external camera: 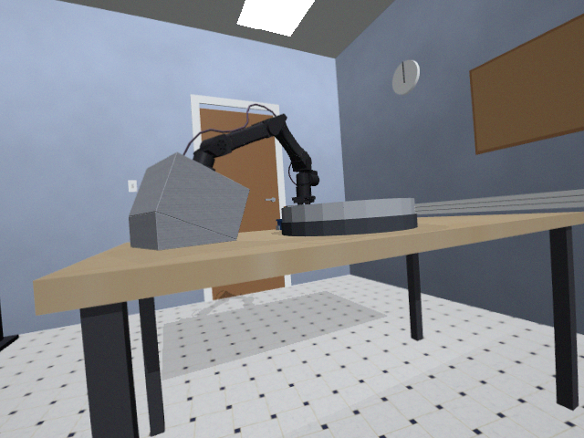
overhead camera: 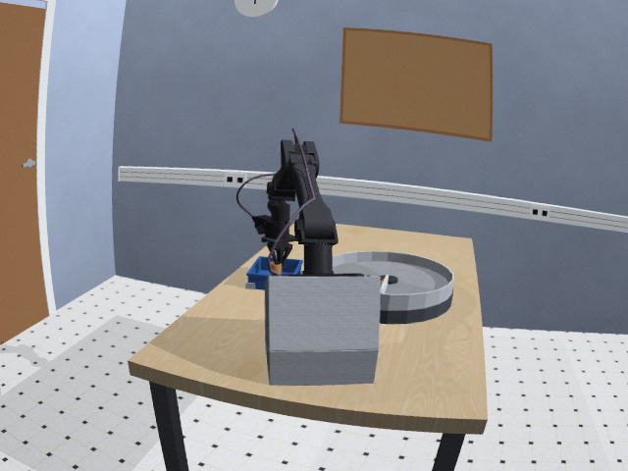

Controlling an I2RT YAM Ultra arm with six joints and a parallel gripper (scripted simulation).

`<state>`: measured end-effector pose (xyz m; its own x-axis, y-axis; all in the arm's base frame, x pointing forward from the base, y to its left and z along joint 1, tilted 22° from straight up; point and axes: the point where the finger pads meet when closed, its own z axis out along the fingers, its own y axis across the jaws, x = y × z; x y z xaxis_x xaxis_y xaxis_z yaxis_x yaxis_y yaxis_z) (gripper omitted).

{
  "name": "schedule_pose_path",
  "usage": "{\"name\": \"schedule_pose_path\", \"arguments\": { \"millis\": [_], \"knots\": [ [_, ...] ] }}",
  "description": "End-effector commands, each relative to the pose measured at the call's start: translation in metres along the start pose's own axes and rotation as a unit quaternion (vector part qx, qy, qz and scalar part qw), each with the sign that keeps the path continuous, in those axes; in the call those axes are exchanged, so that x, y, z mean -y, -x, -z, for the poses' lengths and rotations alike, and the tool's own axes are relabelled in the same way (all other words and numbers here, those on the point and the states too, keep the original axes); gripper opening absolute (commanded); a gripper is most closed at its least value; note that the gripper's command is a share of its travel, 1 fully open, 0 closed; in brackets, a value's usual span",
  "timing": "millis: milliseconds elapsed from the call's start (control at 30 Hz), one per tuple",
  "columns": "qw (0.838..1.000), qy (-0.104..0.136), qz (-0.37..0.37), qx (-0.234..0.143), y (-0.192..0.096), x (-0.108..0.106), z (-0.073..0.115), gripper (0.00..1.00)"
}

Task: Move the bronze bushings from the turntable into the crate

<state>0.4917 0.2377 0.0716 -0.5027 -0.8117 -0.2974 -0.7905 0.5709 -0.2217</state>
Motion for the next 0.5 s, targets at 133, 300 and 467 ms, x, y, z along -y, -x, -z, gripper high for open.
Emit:
{"name": "schedule_pose_path", "arguments": {
  "millis": [133,300,467],
  "knots": [
    [1.0,-0.001,0.0,0.012,0.0057,0.0029,-0.0081,0.0],
    [1.0,-0.005,-0.001,0.019,0.0092,0.0054,-0.001,0.0],
    [1.0,-0.004,-0.001,0.017,0.0082,0.0048,-0.0018,0.0]
  ]
}}
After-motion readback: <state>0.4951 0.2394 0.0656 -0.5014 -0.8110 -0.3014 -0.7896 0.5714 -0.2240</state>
